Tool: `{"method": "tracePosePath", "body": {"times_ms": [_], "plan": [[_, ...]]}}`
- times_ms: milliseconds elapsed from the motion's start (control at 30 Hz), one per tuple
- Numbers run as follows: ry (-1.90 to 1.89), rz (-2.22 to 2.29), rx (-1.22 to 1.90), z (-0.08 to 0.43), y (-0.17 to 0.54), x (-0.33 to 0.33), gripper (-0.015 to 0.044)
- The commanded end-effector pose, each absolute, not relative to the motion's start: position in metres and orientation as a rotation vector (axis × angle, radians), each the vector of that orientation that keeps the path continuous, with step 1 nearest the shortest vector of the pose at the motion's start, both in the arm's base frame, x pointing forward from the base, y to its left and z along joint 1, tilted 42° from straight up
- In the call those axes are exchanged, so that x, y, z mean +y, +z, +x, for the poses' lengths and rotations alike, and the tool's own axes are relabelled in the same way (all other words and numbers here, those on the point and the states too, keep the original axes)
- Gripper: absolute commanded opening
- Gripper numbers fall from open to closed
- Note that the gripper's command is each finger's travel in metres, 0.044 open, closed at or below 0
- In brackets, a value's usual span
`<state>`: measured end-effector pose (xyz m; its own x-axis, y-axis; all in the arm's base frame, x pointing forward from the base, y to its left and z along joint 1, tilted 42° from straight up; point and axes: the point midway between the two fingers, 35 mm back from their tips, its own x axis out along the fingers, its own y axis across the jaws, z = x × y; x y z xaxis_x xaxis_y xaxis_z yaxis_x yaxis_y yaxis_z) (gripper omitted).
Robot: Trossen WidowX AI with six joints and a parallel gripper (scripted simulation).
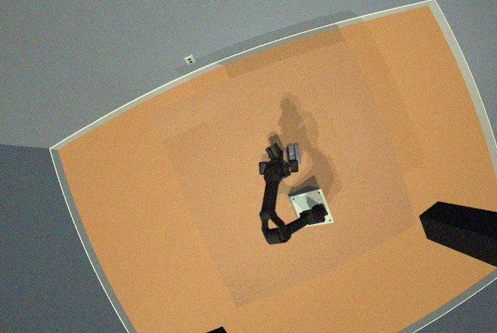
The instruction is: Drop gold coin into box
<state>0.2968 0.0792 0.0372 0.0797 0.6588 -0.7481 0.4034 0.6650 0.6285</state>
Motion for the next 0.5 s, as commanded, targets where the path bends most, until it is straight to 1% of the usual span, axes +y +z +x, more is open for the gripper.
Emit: {"method": "tracePosePath", "body": {"times_ms": [0,467], "plan": [[0.251,0.907,1.524,0.298,0.051,0.072,0.0000],[0.264,0.898,1.520,0.290,0.061,0.062,0.0000]]}}
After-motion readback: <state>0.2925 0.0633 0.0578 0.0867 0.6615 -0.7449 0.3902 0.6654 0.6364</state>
